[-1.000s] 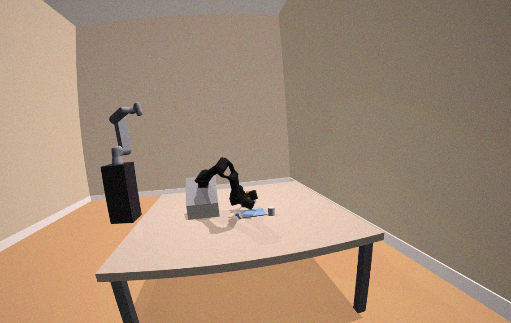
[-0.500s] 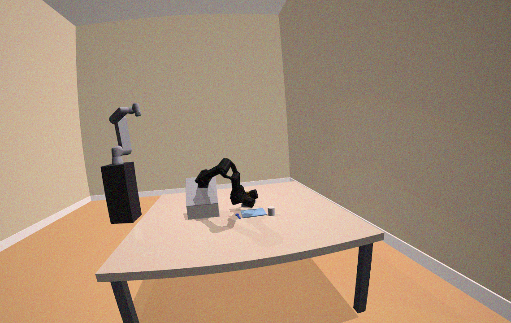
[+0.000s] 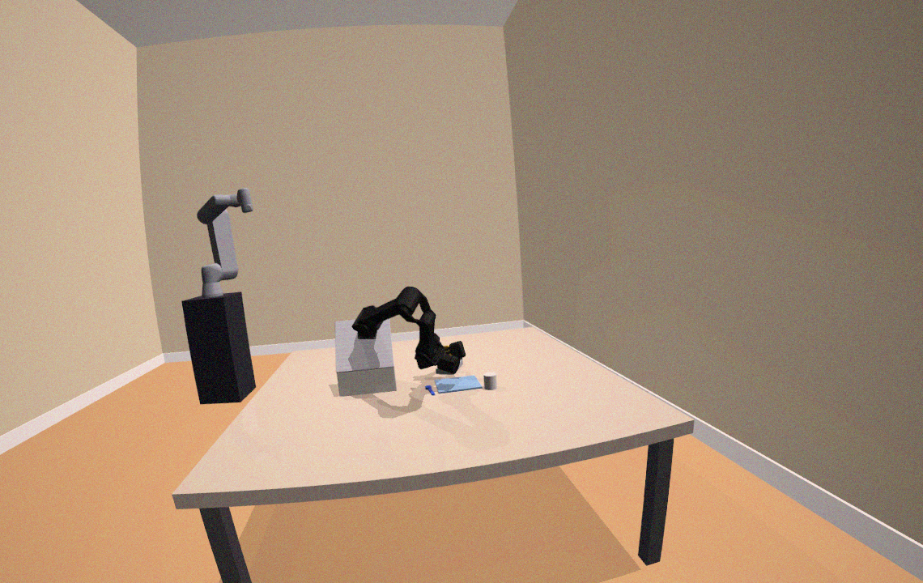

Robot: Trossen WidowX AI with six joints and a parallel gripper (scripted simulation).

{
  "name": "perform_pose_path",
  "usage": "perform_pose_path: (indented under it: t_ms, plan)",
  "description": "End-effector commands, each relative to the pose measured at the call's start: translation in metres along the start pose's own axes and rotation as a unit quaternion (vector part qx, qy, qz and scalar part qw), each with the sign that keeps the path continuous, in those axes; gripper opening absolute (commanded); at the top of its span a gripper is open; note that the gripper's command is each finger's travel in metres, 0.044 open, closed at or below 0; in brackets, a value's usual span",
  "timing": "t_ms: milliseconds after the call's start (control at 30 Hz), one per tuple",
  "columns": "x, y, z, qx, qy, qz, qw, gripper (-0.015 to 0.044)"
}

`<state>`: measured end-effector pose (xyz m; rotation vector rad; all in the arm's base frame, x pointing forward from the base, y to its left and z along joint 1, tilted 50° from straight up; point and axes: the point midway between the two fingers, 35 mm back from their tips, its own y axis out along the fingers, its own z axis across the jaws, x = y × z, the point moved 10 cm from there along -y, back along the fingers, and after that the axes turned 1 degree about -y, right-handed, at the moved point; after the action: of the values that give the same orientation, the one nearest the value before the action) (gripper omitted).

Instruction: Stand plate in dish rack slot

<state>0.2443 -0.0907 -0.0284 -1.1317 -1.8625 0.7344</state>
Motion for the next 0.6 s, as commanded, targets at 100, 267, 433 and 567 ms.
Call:
perform_pose_path:
  t_ms: [100,267,433,567]
  plan:
    - [-0.0209,0.0066,0.0100,-0.001,-0.001,0.001,1.000,0.0000]
    - [-0.0157,0.0042,0.0080,0.002,0.002,0.004,1.000,0.0000]
    - [-0.0157,0.0042,0.0080,0.002,0.002,0.004,1.000,0.0000]
    - [-0.0162,0.0045,0.0086,0.002,0.001,0.004,1.000,0.0026]
